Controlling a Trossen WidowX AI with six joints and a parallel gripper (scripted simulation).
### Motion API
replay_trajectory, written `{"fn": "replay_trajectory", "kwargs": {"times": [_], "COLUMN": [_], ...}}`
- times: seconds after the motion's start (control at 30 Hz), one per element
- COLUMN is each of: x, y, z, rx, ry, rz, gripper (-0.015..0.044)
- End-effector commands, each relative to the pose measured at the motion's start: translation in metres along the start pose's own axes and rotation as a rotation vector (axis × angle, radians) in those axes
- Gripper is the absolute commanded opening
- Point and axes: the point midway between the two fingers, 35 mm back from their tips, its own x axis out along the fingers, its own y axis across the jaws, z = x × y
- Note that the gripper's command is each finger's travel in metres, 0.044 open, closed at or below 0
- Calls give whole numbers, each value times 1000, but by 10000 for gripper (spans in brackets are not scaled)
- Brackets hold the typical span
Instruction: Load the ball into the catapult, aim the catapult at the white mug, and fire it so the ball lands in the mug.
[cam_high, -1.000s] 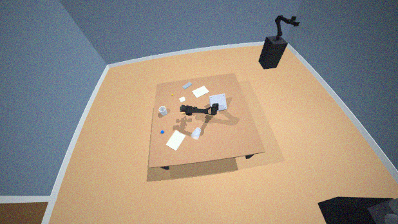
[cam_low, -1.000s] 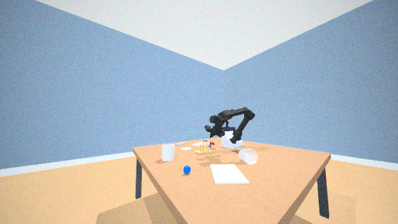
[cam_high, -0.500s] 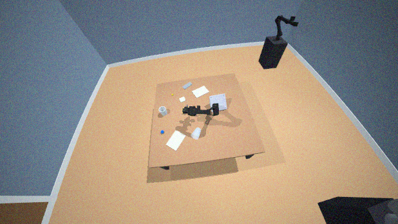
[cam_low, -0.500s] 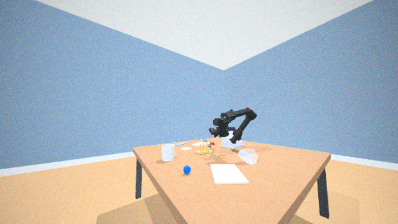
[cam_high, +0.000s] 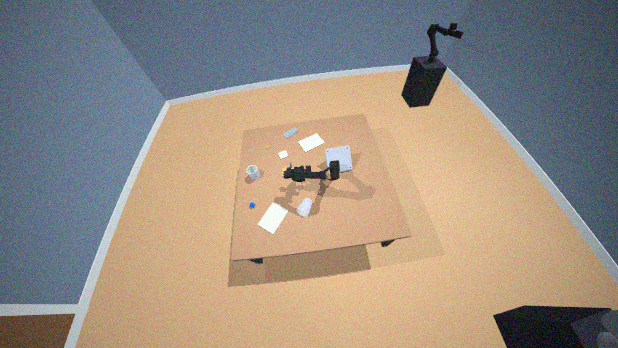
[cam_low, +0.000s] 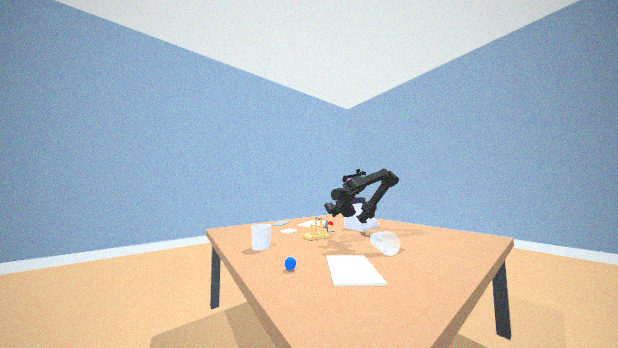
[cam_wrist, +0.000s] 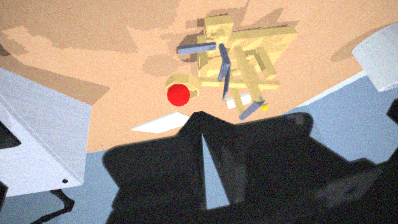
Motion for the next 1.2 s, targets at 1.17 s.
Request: {"fn": "replay_trajectory", "kwargs": {"times": [1.17], "x": [47], "y": [6], "z": [47], "rx": [2], "ry": [-3], "rz": [12], "gripper": [0]}}
